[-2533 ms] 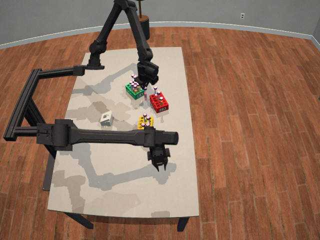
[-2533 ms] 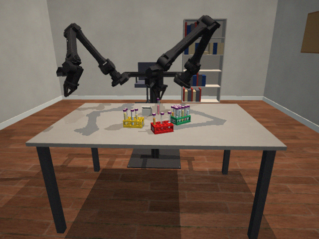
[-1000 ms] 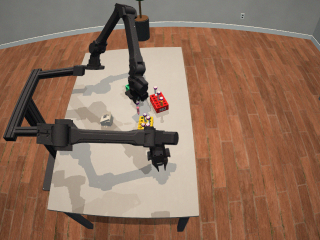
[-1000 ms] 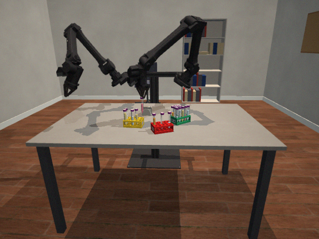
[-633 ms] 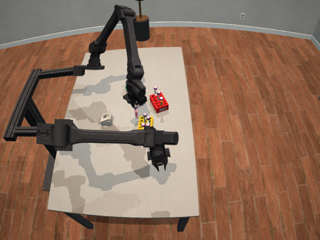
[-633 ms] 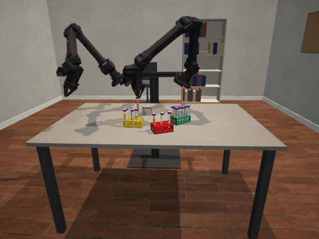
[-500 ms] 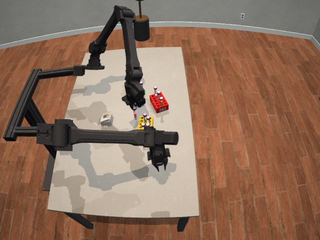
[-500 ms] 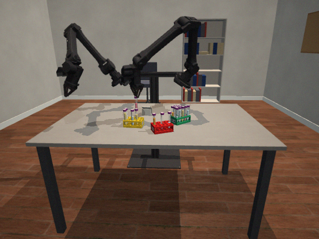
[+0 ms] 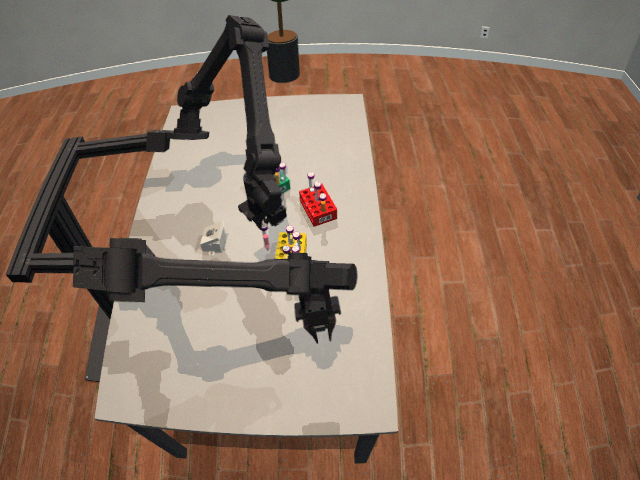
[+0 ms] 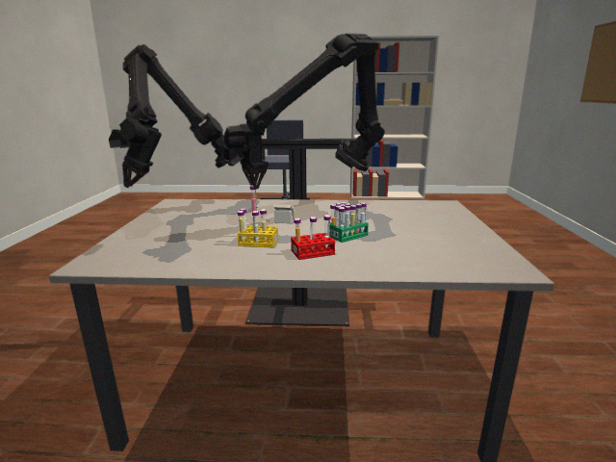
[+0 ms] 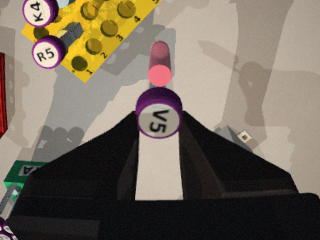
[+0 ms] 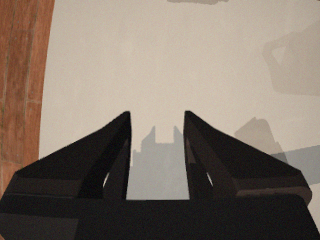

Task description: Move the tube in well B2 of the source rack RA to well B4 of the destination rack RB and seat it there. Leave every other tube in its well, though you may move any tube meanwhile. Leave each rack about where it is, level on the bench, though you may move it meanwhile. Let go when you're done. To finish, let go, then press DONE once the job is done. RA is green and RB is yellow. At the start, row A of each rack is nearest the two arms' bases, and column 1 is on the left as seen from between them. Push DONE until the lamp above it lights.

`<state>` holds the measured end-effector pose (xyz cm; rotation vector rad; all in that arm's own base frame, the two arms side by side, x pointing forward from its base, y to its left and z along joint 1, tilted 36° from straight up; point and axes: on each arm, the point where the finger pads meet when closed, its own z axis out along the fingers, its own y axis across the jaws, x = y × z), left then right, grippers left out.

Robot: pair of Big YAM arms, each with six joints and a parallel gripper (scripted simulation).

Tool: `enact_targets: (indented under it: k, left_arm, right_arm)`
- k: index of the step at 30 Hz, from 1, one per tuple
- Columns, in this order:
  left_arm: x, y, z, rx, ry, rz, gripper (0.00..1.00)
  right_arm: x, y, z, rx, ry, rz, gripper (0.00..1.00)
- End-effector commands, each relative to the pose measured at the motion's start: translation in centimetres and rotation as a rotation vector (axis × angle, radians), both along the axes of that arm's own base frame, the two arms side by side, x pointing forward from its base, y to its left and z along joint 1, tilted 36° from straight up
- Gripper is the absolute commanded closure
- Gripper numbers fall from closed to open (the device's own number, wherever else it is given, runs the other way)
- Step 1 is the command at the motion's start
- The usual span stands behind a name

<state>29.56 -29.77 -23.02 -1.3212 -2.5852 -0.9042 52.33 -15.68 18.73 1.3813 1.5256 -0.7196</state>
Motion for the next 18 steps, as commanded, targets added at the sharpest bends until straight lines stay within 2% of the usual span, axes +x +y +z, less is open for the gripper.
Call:
enact_targets:
  k: [1,18]
  left_arm:
    - [1.4,-0.3,-0.5,0.001,-0.014,0.039,1.00]
    - [4.0,-0.6,-0.4,0.004,-0.003,0.021,1.00]
  right_arm:
    - [0.7,0.2,1.2,-0.001,-0.029,0.003,0.70]
    - [0.7,0.2,1.2,-0.001,-0.029,0.003,0.70]
